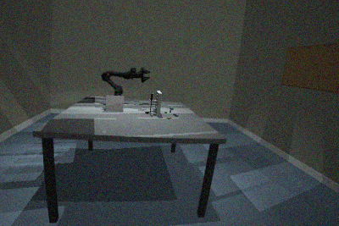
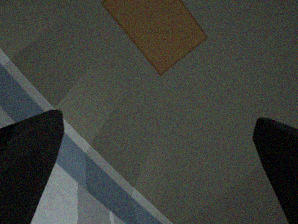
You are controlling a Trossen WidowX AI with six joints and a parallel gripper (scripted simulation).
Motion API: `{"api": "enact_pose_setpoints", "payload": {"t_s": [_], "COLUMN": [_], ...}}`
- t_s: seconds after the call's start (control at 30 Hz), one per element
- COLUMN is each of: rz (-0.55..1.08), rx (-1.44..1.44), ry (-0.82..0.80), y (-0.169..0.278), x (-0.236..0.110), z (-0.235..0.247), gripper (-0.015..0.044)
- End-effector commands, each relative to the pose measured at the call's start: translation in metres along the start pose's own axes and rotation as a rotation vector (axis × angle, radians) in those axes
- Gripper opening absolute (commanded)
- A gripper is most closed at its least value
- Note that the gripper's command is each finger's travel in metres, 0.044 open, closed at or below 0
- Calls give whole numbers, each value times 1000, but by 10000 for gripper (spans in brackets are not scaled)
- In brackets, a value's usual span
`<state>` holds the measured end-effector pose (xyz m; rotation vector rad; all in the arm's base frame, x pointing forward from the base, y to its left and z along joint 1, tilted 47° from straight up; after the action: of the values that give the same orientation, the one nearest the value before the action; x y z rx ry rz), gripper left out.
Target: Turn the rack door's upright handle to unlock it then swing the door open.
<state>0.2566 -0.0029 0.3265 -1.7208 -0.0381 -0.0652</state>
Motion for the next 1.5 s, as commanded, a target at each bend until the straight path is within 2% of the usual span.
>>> {"api": "enact_pose_setpoints", "payload": {"t_s": [0.0, 0.1, 0.13, 0.7, 1.47], "rz": [2, 30, 47, 456, 937], "rx": [-1, -11, -17, -57, 22], "ry": [0, -2, -4, -65, -255], "y": [0, 3, 5, 64, 143], "x": [0, 5, 7, 55, 85], "z": [0, -2, -3, -30, -65], "gripper": [374, 295, 287, 287, 287]}}
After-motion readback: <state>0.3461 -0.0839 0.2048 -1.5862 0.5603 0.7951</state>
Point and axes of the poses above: the point midway between the two fingers, 35 mm back from their tips, its own x axis out along the fingers, its own z axis across the jaws, y = z × x, the point moved 6 cm from there along -x, back along the fingers, and after that the axes turned 7 degrees about -x, right-handed, at the moved point
